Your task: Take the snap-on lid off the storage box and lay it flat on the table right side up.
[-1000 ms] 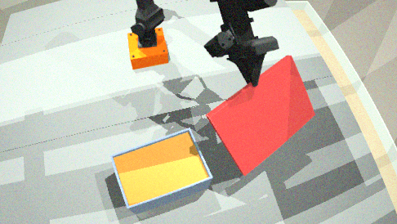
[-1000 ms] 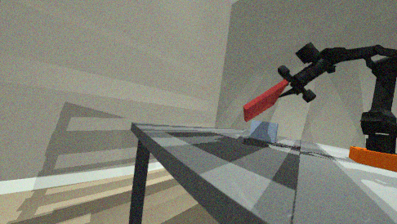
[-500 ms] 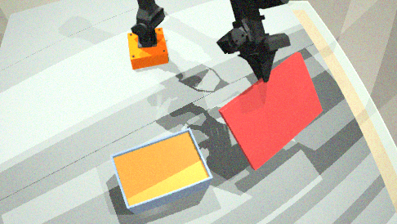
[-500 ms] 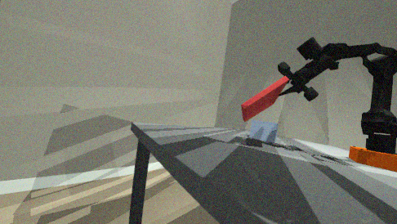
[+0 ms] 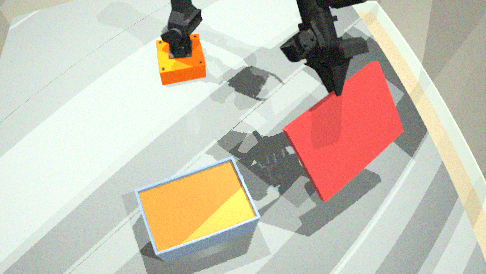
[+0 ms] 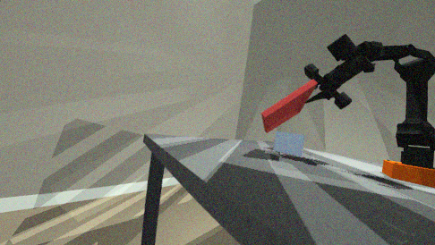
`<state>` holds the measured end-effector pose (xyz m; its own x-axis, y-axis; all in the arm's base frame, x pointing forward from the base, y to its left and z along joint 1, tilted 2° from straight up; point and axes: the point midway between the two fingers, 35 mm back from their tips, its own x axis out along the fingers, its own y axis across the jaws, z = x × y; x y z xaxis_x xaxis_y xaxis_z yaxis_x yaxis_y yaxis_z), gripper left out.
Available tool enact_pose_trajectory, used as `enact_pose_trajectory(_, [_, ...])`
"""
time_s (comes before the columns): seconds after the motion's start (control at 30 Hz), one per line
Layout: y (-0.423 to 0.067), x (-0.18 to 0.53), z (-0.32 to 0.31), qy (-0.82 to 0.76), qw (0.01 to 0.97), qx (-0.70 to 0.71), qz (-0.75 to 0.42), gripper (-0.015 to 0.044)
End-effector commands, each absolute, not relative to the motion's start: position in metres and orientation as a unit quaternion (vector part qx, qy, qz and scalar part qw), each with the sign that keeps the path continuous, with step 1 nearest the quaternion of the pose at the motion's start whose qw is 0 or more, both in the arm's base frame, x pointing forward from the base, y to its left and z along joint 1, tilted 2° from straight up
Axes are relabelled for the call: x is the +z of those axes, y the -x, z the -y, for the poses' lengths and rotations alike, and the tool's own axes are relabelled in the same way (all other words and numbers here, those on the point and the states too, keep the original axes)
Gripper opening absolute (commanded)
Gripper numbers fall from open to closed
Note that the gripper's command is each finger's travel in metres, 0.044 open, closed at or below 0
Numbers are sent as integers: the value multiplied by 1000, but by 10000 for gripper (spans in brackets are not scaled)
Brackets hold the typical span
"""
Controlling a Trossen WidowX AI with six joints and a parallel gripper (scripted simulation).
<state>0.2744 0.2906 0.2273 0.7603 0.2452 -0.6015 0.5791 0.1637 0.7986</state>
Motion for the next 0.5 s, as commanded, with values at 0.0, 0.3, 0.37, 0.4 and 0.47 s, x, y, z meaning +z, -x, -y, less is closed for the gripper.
enact_pose_trajectory(0.0, [-273,233,-297,-642,687,-119,-319,0])
enact_pose_trajectory(0.3, [-273,225,-295,-642,687,-119,-319,0])
enact_pose_trajectory(0.37, [-273,222,-295,-642,687,-119,-319,0])
enact_pose_trajectory(0.4, [-273,221,-295,-642,687,-119,-319,0])
enact_pose_trajectory(0.47, [-274,218,-295,-642,687,-119,-319,0])
